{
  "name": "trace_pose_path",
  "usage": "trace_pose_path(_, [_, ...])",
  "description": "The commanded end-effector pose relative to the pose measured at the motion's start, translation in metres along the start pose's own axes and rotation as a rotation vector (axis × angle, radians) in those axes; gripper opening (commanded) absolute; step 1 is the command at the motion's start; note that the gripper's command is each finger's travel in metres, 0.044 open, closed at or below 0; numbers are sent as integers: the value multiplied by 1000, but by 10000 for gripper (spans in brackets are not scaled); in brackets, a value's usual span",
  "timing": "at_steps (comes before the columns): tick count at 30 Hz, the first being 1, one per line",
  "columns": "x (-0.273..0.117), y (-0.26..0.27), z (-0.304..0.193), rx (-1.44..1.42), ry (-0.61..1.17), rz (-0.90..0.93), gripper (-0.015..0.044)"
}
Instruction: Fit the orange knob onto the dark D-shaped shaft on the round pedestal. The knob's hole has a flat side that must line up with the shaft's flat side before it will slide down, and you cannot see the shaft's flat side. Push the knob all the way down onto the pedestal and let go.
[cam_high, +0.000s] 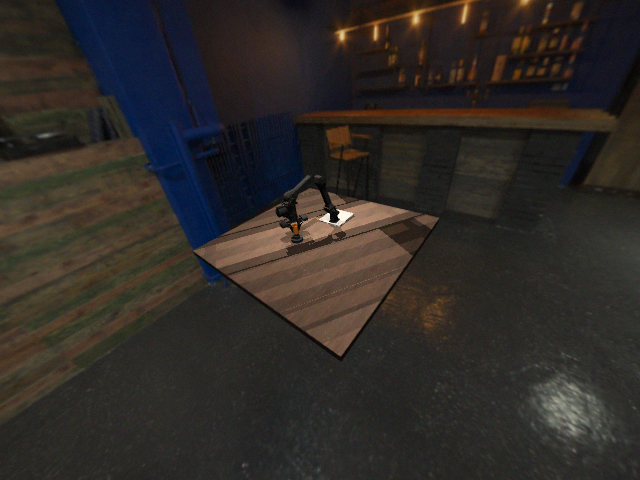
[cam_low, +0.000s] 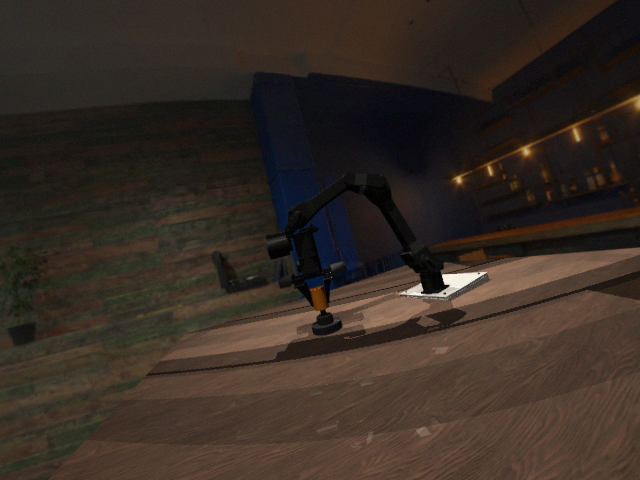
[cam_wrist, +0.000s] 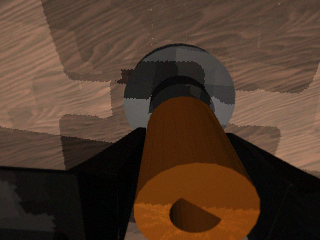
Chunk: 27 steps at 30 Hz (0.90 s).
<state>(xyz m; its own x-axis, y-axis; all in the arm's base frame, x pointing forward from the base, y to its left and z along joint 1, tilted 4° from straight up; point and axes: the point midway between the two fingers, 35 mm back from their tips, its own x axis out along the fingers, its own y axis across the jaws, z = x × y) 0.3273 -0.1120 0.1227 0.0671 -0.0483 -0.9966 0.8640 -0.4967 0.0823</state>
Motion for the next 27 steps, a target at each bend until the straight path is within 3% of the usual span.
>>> trace_pose_path(1, [-4,-3,0,59,4,7,0])
trace_pose_path(27, [8,-2,0,54,4,7,0])
